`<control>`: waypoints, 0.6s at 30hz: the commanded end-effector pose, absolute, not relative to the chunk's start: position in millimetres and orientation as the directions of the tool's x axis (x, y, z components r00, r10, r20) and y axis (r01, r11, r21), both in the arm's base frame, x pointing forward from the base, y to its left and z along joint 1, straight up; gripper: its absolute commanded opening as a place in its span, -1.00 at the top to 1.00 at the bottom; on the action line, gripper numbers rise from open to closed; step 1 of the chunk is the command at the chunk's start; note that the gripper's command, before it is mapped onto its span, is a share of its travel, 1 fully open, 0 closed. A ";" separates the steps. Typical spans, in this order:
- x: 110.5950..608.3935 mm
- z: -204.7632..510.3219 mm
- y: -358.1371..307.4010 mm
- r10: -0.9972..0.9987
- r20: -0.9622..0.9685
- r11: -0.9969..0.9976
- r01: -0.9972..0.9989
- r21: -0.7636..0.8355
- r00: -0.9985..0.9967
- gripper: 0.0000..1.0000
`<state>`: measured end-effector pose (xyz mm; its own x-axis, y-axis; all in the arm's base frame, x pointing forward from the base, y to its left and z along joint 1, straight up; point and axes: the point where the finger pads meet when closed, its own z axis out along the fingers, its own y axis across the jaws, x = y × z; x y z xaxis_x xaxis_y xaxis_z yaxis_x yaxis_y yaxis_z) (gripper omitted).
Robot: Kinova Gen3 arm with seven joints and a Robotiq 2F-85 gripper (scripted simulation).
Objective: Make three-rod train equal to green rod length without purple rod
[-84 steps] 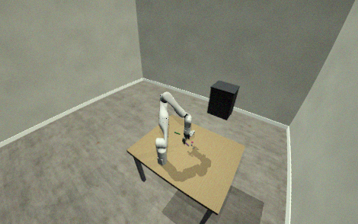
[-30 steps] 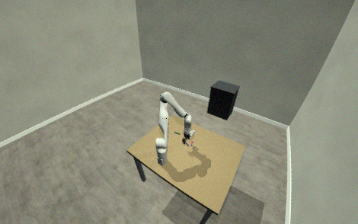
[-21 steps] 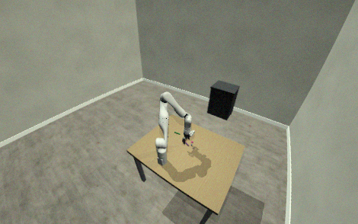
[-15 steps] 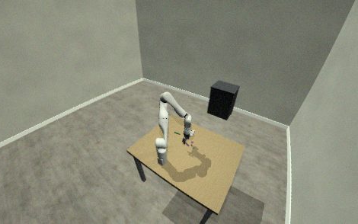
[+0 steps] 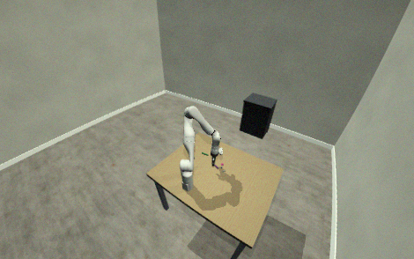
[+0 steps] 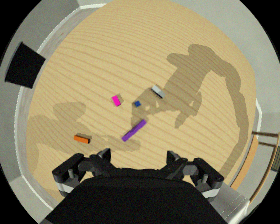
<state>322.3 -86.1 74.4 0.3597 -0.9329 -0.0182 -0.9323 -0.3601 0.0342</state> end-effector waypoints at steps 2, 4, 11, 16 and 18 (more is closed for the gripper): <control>328.1 74.7 -73.7 -0.862 -0.029 -0.507 -0.861 0.028 0.507 -1.00; 330.3 74.1 -66.8 -0.799 -0.034 -0.601 -0.799 0.028 0.600 -1.00; 336.7 73.3 -48.2 -0.583 -0.046 -0.813 -0.582 0.023 0.811 -1.00; 344.5 73.5 -28.0 -0.302 -0.049 -0.953 -0.302 0.012 0.952 -1.00; 347.8 73.9 -19.8 -0.182 -0.047 -0.983 -0.182 0.007 0.982 -1.00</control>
